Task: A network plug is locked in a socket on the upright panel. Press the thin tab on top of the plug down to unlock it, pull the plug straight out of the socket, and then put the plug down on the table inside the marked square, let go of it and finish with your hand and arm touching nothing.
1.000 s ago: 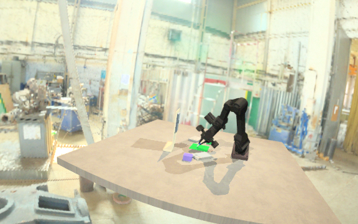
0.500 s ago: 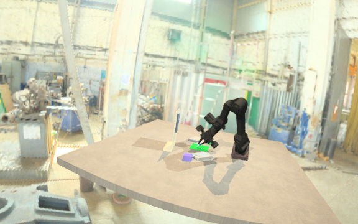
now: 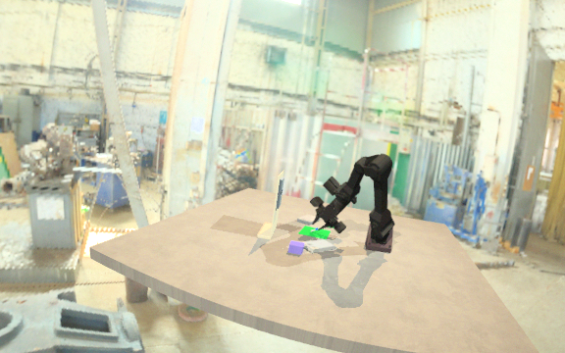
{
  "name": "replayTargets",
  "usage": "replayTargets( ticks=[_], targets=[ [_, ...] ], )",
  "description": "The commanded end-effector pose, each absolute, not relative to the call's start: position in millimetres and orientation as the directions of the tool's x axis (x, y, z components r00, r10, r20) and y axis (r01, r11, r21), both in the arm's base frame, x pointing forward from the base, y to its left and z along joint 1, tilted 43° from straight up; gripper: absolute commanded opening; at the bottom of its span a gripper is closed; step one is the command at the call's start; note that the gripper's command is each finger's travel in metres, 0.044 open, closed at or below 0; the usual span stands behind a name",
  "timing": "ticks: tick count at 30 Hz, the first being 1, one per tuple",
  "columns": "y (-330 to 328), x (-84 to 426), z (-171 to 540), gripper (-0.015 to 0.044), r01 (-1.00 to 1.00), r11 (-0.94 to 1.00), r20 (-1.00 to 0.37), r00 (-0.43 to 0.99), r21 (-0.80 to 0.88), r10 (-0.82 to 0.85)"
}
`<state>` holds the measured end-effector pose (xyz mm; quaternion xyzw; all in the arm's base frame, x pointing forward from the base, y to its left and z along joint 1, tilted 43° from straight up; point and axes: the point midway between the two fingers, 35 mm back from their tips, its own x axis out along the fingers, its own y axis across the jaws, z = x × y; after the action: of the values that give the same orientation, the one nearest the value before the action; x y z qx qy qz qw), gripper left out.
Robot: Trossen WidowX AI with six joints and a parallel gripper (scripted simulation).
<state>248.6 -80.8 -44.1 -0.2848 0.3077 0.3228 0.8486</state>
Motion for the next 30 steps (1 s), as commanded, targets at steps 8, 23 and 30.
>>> replayTargets(
  ticks=[8,23,30],
  targets=[
    [-88,241,-34,0.0156,-0.722,0.626,-0.704,0.606,-0.293,0.37],
    [-97,235,-23,0.0156,-0.722,0.627,-0.706,0.605,-0.291,0.369],
    [-104,234,-16,0.0156,-0.723,0.627,-0.707,0.604,-0.291,0.368]
  ],
)
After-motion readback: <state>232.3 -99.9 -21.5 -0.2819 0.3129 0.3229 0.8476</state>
